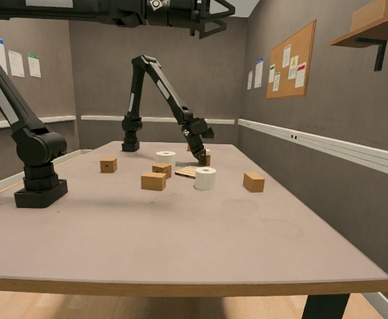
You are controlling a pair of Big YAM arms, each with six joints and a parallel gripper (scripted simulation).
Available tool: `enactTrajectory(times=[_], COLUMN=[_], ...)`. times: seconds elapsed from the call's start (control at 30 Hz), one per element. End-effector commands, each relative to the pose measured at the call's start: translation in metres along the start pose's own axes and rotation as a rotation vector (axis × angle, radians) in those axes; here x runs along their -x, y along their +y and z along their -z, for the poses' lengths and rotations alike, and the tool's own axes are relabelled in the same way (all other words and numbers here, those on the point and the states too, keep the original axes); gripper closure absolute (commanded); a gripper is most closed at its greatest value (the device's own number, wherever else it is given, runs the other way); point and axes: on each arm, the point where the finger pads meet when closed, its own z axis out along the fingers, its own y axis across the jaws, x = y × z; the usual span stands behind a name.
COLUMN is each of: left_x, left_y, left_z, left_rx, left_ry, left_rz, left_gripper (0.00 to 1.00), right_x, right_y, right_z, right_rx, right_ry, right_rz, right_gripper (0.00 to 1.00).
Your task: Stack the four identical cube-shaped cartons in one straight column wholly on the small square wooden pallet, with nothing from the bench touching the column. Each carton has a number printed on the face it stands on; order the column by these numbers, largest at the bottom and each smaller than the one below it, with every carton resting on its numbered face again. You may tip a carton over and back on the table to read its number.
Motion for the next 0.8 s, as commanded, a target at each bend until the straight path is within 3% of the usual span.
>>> enactTrajectory(times=[0.0,0.33,0.47,0.6,0.7,0.77], left_x=[0.023,0.019,0.019,0.028,0.037,0.037], left_y=[-0.008,-0.008,-0.007,-0.01,-0.009,-0.009], left_z=[0.014,0.016,0.016,0.027,0.045,0.045], left_rx=[-0.036,-0.039,-0.039,-0.037,-0.037,-0.037], left_ry=[-0.045,-0.045,-0.045,-0.043,-0.043,-0.043], left_rz=[0.02,0.022,0.022,0.021,0.021,0.021], left_gripper=[0.42,0.5,0.96,0.5,0.5,0.5], right_x=[0.026,0.026,0.026,0.026,0.026,0.026], right_y=[0.001,0.001,0.001,0.001,0.001,0.001], right_z=[0.0,0.0,0.0,0.0,0.0,0.0], right_rx=[0.003,0.003,0.003,0.003,0.003,0.003], right_ry=[-0.042,-0.042,-0.042,-0.042,-0.042,-0.042], right_rz=[0.013,0.013,0.013,0.013,0.013,0.013], right_gripper=[0.0,0.0,0.0,0.0,0.0,0.0])
